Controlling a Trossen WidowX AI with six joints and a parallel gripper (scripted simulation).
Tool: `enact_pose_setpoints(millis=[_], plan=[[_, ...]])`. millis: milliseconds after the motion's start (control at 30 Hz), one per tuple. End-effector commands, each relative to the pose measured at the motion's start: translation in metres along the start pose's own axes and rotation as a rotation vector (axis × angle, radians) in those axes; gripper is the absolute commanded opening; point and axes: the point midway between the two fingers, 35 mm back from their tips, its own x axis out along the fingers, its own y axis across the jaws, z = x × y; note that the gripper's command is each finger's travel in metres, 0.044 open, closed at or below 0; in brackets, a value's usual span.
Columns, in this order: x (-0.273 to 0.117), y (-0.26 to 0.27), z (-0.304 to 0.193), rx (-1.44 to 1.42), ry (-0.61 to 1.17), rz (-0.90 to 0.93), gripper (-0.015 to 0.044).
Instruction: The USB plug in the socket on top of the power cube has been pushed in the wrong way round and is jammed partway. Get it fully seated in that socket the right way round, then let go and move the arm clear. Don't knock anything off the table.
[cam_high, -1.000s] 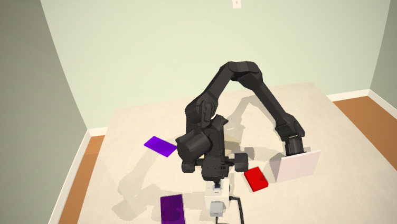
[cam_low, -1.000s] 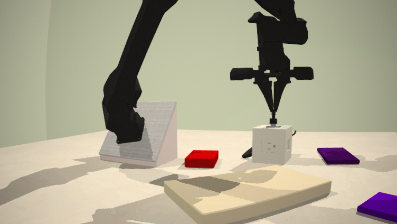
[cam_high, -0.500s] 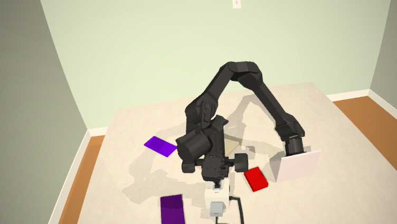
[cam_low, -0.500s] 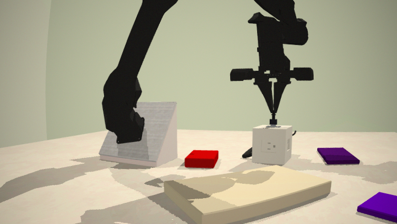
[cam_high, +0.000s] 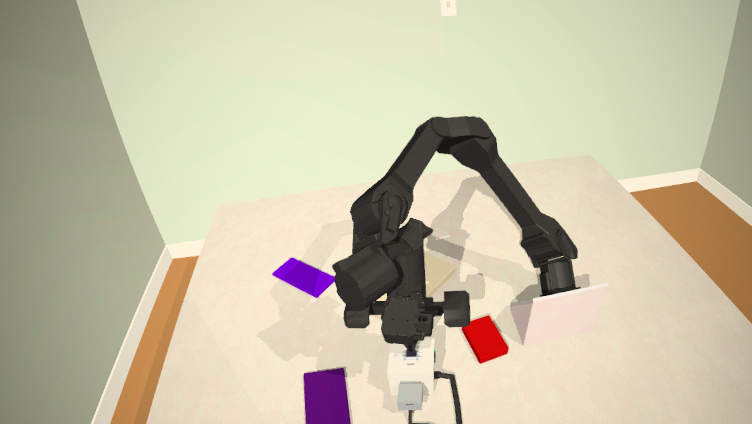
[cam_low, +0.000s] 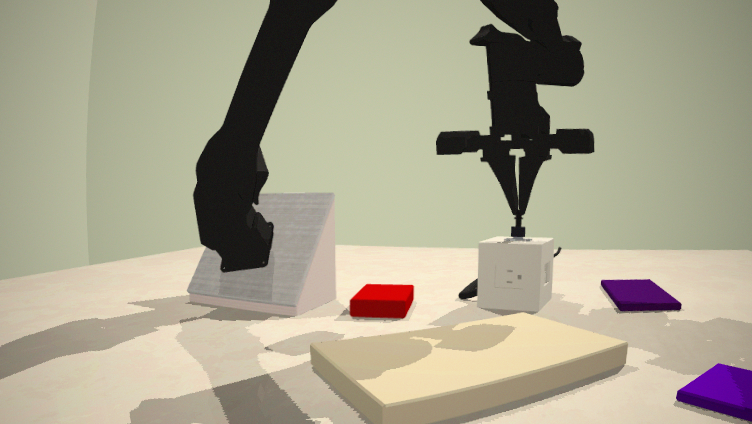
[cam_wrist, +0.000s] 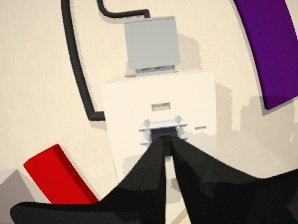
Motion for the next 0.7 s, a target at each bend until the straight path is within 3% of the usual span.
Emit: enact_pose_setpoints(millis=[0,667], plan=[[0.0006,-0.0006,-0.0004,-0.003,0.001,-0.004,0.0000],[0.0030,-0.0007,-0.0007,-0.003,0.001,-0.004,0.0000]])
